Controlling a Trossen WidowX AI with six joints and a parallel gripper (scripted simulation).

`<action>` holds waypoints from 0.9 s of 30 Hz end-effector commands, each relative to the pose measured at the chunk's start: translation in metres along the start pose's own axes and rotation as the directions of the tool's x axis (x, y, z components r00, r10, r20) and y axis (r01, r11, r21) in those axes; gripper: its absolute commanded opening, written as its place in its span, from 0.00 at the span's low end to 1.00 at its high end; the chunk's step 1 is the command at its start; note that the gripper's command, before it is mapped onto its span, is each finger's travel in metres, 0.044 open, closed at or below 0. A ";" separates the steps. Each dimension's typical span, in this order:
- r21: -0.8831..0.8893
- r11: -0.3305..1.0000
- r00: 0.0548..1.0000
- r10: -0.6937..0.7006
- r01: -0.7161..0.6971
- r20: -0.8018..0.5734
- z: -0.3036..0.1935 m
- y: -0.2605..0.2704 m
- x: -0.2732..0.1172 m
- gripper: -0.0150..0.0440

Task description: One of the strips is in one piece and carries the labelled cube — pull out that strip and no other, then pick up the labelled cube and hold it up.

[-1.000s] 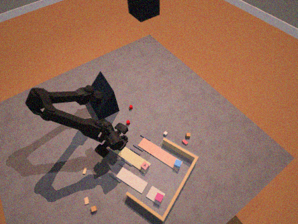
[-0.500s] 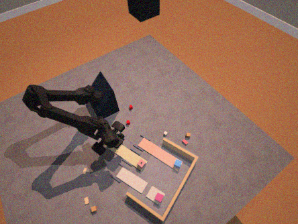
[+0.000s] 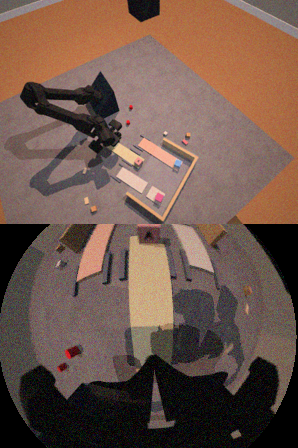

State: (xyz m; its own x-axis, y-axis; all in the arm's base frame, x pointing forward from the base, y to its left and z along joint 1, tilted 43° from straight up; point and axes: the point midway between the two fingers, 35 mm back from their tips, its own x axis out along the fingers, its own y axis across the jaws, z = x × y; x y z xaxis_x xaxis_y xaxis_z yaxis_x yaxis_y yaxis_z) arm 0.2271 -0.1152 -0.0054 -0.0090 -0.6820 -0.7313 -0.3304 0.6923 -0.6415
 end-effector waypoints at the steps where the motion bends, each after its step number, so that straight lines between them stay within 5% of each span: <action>1: -0.006 1.000 1.000 0.003 -0.003 -0.031 -0.010 0.002 0.005 0.25; 27: -0.001 1.000 1.000 0.003 -0.003 -0.005 0.000 0.001 -0.006 0.25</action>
State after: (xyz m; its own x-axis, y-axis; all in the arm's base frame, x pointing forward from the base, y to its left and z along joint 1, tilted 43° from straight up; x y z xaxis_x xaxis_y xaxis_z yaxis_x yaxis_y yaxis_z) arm 0.2259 -0.1149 -0.0049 -0.0110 -0.6835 -0.7299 -0.3323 0.6909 -0.6420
